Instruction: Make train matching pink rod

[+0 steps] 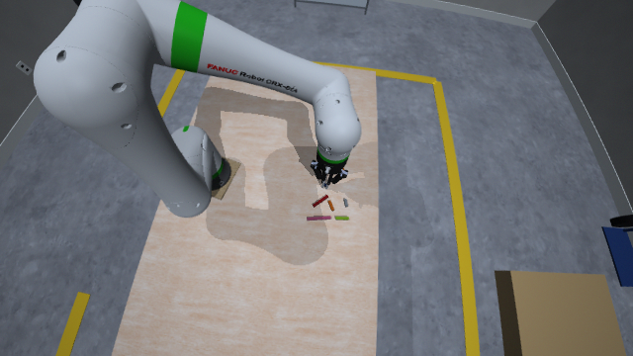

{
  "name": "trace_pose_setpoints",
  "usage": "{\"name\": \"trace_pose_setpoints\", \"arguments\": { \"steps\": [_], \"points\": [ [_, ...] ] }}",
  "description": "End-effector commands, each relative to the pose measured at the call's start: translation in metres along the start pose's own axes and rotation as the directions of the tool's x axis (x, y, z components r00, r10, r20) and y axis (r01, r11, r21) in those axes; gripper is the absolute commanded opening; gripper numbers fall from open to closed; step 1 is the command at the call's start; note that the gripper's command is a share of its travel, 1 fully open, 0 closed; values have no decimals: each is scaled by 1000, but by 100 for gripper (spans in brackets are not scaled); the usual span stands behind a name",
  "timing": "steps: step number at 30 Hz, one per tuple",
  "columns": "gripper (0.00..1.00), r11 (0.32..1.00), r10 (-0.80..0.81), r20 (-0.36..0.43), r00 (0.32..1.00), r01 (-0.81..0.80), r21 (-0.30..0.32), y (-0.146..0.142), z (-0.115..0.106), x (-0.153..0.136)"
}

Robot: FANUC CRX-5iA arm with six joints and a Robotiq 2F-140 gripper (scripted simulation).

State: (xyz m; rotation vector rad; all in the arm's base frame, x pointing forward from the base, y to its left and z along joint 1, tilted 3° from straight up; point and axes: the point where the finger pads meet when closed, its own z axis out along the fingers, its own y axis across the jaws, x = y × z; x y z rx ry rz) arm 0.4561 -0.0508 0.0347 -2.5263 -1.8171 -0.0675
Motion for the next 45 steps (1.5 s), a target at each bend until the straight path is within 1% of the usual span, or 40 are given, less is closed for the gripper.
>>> {"name": "trace_pose_setpoints", "arguments": {
  "steps": [1,13,14,18,19,24,25,27,28,40,45],
  "points": [
    [3,1000,0,0,1000,0,0,0,0,0],
    [3,1000,0,0,1000,0,0,0,0,0],
    [5,1000,0,0,1000,0,0,0,0,0],
    [5,1000,0,0,1000,0,0,0,0,0],
    [8,1000,0,0,1000,0,0,0,0,0],
    [10,1000,0,0,1000,0,0,0,0,0],
    [12,1000,0,0,1000,0,0,0,0,0],
    [12,1000,0,0,1000,0,0,0,0,0],
    [15,1000,0,0,1000,0,0,0,0,0],
    [15,1000,0,0,1000,0,0,0,0,0],
    [15,1000,0,0,1000,0,0,0,-8,0]
  ]
}}
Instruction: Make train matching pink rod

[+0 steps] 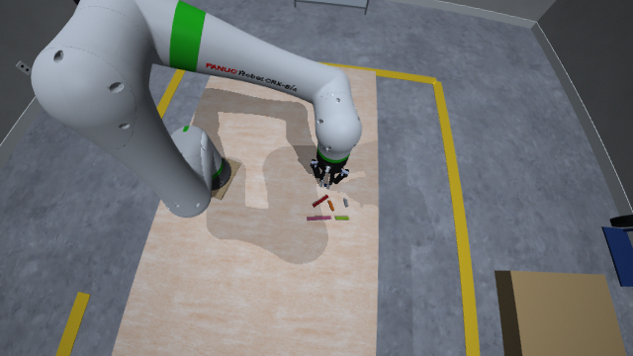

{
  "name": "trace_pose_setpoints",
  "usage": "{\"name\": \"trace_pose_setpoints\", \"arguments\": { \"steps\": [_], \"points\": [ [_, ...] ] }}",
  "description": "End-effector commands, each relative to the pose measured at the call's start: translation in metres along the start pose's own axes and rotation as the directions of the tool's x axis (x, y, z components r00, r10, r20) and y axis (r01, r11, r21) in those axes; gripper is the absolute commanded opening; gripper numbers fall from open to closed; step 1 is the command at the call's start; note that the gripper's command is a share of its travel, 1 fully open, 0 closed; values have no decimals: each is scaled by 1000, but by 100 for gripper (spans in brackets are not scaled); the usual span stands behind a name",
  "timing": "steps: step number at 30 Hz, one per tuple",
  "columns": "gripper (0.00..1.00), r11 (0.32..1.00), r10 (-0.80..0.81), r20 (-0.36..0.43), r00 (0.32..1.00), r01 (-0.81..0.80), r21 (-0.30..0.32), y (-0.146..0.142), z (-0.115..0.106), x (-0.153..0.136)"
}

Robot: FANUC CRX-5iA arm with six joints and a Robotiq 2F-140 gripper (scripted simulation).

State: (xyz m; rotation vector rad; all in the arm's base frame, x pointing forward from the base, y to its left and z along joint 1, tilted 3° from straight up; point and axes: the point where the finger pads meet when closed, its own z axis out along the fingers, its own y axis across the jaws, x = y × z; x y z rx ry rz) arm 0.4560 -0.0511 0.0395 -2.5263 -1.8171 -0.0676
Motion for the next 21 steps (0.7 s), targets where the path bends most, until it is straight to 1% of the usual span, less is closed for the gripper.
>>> {"name": "trace_pose_setpoints", "arguments": {
  "steps": [1,5,7,16,21],
  "points": [
    [15,1000,0,0,1000,0,0,0,-6,0],
    [15,1000,0,0,1000,0,0,0,-24,0],
    [15,1000,0,0,1000,0,0,0,-24,0],
    [15,1000,0,0,1000,0,0,0,-71,0],
    [15,1000,0,0,1000,0,0,0,-84,0]
  ]
}}
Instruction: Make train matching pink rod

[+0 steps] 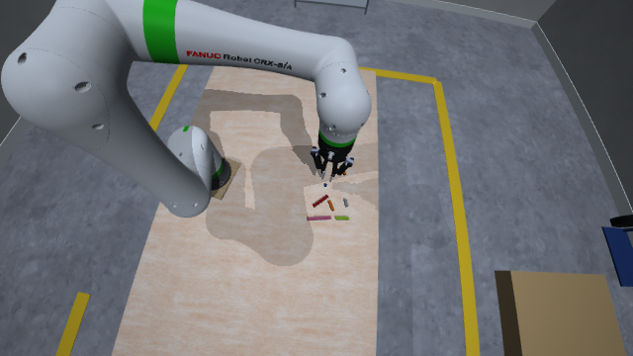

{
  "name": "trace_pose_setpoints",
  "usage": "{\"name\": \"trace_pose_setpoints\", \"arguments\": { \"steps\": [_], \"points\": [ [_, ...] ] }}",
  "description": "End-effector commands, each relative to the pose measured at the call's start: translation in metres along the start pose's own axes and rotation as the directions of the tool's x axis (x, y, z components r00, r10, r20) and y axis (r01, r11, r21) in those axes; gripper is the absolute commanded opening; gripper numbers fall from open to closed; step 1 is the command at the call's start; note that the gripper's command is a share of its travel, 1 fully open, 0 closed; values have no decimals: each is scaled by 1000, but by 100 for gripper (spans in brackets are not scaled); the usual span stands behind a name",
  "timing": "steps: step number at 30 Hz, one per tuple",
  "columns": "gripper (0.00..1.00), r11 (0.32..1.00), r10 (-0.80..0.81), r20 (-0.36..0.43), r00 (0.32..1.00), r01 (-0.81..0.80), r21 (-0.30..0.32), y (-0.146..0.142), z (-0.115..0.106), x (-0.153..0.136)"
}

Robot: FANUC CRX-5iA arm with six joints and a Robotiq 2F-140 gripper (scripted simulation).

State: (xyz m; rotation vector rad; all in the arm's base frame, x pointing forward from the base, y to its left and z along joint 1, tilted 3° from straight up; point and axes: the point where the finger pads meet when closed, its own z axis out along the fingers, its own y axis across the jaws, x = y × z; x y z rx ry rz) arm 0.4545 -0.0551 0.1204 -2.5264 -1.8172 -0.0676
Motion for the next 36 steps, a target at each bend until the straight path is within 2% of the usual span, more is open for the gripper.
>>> {"name": "trace_pose_setpoints", "arguments": {
  "steps": [1,6,7,29,36],
  "points": [
    [15,1000,0,0,1000,0,0,0,-4,0],
    [15,1000,0,0,1000,0,0,0,-4,0],
    [100,1000,0,0,1000,0,0,0,-4,0],
    [100,1000,7,0,1000,-7,0,0,-4,0],
    [100,988,155,0,988,-155,0,6,-4,-2]
  ]
}}
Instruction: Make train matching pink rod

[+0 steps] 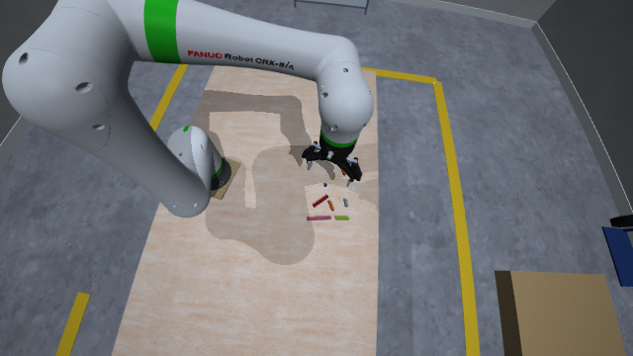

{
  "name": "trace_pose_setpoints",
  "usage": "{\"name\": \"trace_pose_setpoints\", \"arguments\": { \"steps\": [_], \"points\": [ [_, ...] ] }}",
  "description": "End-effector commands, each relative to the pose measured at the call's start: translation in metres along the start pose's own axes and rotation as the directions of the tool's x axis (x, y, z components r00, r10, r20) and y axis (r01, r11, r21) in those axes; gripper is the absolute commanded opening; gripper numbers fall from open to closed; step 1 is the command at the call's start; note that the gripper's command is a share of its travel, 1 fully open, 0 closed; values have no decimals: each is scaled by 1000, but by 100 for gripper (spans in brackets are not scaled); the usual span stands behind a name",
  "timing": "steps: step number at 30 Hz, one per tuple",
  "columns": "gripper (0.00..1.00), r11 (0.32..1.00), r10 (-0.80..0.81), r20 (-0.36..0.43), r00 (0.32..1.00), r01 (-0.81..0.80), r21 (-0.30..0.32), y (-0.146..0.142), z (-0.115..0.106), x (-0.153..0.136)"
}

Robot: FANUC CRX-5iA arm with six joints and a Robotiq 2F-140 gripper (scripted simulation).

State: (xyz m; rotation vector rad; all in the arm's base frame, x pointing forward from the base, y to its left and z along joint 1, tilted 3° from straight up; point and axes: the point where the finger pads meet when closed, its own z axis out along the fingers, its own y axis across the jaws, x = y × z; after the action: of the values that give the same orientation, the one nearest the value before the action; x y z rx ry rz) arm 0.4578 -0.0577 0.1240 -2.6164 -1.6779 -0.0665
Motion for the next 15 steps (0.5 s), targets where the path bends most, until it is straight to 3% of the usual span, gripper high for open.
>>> {"name": "trace_pose_setpoints", "arguments": {
  "steps": [1,8,15],
  "points": [
    [100,999,49,2,999,-49,-1,2,0,0],
    [100,932,361,1,932,-361,-2,14,2,-3],
    [100,801,599,1,801,-599,-2,24,3,-5]
  ]
}}
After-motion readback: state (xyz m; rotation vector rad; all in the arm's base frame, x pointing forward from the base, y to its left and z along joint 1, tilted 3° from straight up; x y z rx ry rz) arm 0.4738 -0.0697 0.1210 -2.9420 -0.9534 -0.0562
